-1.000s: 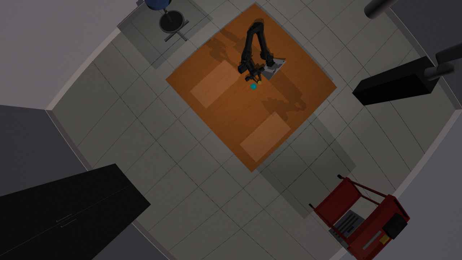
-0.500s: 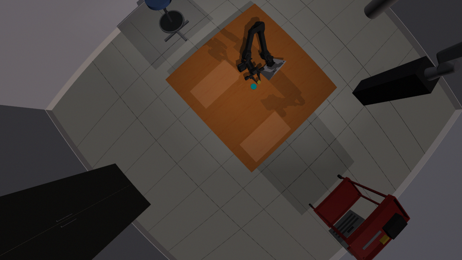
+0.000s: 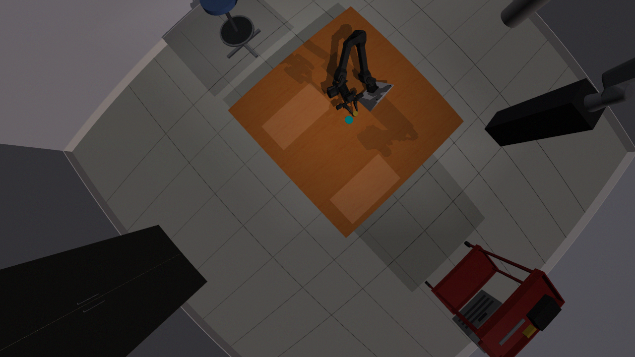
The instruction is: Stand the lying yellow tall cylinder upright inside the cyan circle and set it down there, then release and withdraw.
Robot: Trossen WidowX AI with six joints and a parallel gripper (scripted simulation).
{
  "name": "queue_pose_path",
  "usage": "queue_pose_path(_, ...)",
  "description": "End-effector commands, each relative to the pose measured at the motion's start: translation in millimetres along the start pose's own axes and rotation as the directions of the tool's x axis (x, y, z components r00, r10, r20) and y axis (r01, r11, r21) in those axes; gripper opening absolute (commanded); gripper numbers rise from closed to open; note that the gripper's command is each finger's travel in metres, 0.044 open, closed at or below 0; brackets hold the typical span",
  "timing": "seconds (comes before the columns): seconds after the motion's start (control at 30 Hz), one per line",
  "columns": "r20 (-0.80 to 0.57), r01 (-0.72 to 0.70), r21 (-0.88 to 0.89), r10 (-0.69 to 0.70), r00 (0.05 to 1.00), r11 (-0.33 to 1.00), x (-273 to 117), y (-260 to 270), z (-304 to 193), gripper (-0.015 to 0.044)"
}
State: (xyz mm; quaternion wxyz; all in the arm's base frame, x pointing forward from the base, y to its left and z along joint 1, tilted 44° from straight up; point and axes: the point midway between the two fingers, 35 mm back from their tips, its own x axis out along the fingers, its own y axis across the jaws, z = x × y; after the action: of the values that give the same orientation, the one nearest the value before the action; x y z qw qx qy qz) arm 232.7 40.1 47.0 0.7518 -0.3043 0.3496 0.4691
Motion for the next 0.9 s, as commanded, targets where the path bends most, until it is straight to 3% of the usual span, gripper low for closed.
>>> queue_pose_path(0.0,0.03,0.024,-0.028,-0.023,0.999,0.999,-3,-1,3,0.0105)
queue_pose_path(0.87,0.17,0.146,-0.128,-0.123,0.978,0.981,-15,-5,7,0.0105)
